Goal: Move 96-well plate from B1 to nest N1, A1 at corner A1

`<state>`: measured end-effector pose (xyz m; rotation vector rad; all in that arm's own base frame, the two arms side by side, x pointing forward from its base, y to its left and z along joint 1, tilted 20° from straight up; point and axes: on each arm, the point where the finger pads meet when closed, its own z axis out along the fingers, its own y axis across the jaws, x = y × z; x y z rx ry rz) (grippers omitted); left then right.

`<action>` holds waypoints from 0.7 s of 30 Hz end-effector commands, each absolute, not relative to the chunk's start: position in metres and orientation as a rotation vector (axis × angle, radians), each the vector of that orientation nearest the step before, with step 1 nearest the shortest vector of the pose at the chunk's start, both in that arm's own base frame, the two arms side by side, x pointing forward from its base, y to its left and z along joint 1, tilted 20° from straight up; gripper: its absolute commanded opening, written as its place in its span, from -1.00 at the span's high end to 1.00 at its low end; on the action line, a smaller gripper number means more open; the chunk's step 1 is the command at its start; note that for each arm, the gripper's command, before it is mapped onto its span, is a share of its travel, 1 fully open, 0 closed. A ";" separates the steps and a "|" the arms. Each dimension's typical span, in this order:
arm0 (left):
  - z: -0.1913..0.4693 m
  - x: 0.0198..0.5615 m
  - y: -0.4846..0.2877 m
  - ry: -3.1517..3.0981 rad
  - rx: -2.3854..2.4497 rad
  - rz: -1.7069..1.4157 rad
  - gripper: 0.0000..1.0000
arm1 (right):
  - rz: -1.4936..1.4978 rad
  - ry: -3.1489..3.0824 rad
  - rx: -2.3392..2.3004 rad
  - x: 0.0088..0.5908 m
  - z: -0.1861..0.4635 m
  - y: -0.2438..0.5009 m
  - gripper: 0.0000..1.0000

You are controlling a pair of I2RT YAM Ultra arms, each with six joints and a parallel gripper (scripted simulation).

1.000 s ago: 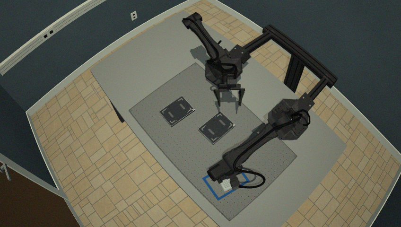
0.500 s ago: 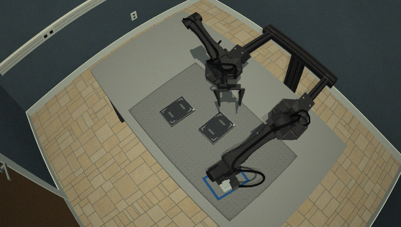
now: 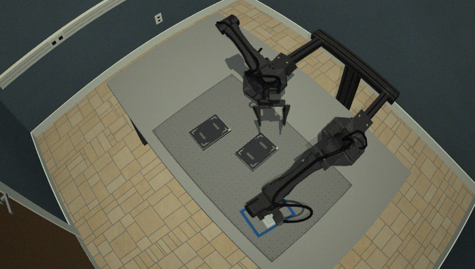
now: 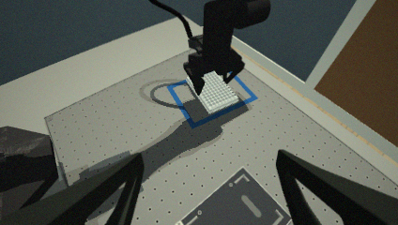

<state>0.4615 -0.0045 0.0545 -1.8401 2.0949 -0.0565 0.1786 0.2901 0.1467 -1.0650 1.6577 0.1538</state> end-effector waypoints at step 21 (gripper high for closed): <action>0.050 0.469 -0.003 2.075 -1.842 -0.079 -0.55 | 0.184 1.628 -1.042 0.177 0.159 0.294 -1.00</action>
